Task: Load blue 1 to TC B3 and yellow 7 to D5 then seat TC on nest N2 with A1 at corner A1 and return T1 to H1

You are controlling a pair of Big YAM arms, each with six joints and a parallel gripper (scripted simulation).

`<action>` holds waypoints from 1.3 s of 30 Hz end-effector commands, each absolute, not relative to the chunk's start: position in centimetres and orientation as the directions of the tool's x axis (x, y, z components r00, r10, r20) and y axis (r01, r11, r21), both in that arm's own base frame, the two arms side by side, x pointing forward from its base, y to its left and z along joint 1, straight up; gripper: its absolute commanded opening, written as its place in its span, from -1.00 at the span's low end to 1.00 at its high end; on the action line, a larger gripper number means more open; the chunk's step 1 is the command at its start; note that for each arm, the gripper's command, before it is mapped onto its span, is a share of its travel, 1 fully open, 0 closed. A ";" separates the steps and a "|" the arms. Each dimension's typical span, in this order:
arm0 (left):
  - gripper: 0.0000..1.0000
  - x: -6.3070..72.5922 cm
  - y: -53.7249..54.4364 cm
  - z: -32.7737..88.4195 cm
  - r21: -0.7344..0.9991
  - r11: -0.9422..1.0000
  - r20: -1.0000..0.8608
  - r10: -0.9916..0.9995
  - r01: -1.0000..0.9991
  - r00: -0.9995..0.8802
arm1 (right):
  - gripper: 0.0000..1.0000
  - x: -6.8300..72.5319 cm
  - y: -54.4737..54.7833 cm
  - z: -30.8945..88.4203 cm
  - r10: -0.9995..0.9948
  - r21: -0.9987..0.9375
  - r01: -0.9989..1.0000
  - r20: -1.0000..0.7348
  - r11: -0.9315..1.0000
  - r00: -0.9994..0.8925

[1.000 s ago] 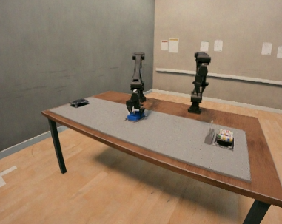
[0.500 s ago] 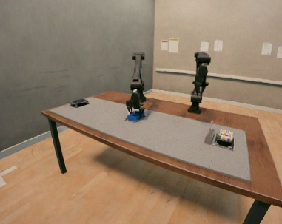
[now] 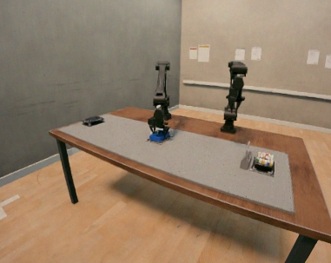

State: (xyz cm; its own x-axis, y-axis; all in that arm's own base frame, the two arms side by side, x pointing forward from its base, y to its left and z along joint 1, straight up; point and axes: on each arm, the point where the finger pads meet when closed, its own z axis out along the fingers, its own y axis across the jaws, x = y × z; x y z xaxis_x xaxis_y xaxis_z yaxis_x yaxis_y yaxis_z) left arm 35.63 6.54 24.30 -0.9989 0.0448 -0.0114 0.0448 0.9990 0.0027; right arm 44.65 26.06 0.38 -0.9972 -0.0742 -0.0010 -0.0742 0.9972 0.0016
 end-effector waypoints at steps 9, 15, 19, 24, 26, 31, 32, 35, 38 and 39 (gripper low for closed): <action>-0.51 35.3 6.0 24.1 0.000 0.999 0.000 0.050 0.050 -0.999 | 0.50 45.8 26.6 1.5 -0.069 0.015 -0.069 -0.030 0.997 -0.997; -0.51 35.3 6.0 24.1 0.000 0.999 0.000 0.050 0.050 -0.999 | 0.26 45.8 26.6 1.5 -0.069 0.015 -0.069 -0.030 0.997 -0.997; -0.51 35.3 6.0 24.1 0.000 0.999 0.000 0.050 0.050 -0.999 | 0.02 45.8 26.6 1.5 -0.069 0.015 -0.069 -0.030 0.997 -0.997; -0.51 35.3 6.0 24.1 0.000 0.999 0.000 0.050 0.050 -0.999 | -0.28 45.8 26.6 1.5 -0.069 0.015 -0.069 -0.030 0.997 -0.997; -0.51 35.3 6.0 24.1 0.000 0.999 0.000 0.050 0.050 -0.999 | -0.40 45.8 26.6 1.5 -0.069 0.015 -0.069 -0.030 0.997 -0.997; -0.51 35.3 6.0 24.1 0.000 0.999 0.000 0.050 0.050 -0.999 | -0.58 45.8 26.6 1.5 -0.069 0.015 -0.069 -0.030 0.997 -0.997; -0.51 35.3 6.0 24.1 0.000 0.999 0.000 0.050 0.050 -0.999 | -0.64 45.8 26.6 1.5 -0.069 0.015 -0.069 -0.030 0.997 -0.997; -0.51 35.3 6.0 24.1 0.000 0.999 0.000 0.050 0.050 -0.999 | -0.82 45.8 26.6 1.5 -0.069 0.015 -0.069 -0.030 0.997 -0.997; -0.51 35.3 6.0 24.1 0.000 0.999 0.000 0.050 0.050 -0.999 | -1.00 45.8 26.6 1.5 -0.069 0.015 -0.069 -0.030 0.997 -0.997; -0.51 35.3 6.0 24.1 0.000 0.999 0.000 0.050 0.050 -0.999 | -1.00 45.8 26.6 1.5 -0.069 0.015 -0.069 -0.030 0.997 -0.997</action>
State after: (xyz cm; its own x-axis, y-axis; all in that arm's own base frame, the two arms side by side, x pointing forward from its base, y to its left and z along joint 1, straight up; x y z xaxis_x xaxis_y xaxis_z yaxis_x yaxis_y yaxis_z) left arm 35.63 6.54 24.30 -0.9989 0.0448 -0.0114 0.0448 0.9990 0.0027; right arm 44.65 26.06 0.38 -0.9972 -0.0742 -0.0009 -0.0742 0.9972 0.0016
